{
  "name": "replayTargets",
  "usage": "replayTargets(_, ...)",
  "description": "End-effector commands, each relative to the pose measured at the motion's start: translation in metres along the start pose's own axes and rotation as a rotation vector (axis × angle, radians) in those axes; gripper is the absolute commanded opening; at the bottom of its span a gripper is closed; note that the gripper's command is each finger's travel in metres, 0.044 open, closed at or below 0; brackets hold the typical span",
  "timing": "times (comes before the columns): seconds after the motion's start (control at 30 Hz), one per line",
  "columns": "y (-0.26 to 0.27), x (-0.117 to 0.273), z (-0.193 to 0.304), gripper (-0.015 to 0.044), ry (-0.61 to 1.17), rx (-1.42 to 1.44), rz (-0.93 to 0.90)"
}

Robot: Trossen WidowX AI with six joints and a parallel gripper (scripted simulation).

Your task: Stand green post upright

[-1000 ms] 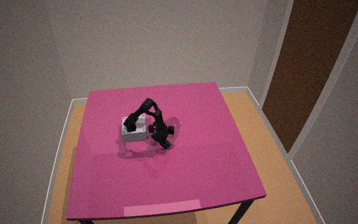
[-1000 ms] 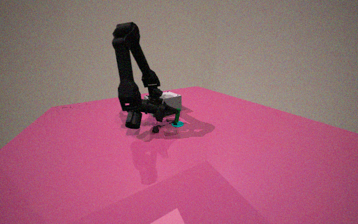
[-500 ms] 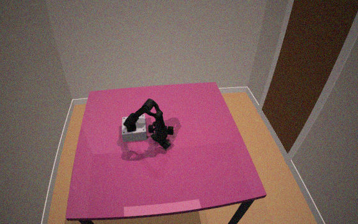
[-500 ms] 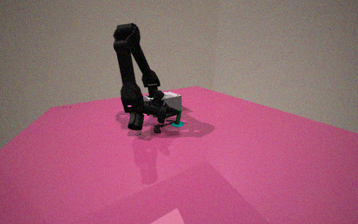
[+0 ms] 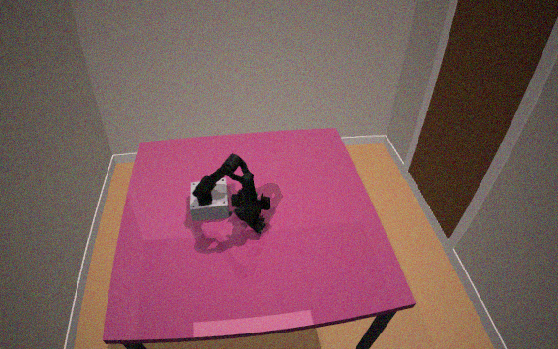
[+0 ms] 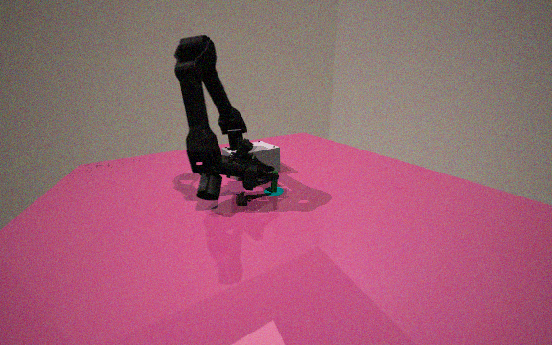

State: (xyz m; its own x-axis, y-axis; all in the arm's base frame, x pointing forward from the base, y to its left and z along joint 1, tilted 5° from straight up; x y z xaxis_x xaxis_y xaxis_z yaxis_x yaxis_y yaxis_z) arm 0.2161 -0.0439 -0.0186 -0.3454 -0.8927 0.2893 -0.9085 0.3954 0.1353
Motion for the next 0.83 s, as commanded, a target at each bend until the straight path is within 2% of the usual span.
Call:
replayTargets(0.0, 0.0, 0.006, -0.014, 0.04, -0.016, -0.018, 0.012)
replayTargets(0.3, 0.006, 0.028, -0.07, 0.04, -0.067, -0.088, 0.046)
replayTargets(0.47, 0.007, 0.029, -0.075, 0.04, -0.062, -0.096, 0.039)
replayTargets(0.53, 0.008, 0.022, -0.078, 0.04, 0.016, -0.121, -0.033)
replayTargets(0.67, 0.01, 0.006, -0.089, 0.04, 0.29, -0.183, -0.196)
replayTargets(0.8, 0.011, -0.006, -0.102, 0.04, 0.589, -0.217, -0.257)
Point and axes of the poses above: the point midway between the two fingers, 35 mm back from their tips, its own x axis back along the fingers, its own y axis across the jaws, z = x × y, the point moved 5 cm from there along x, back along the fingers, and after that the axes turned 10 degrees about -x, right-handed, at the moved point
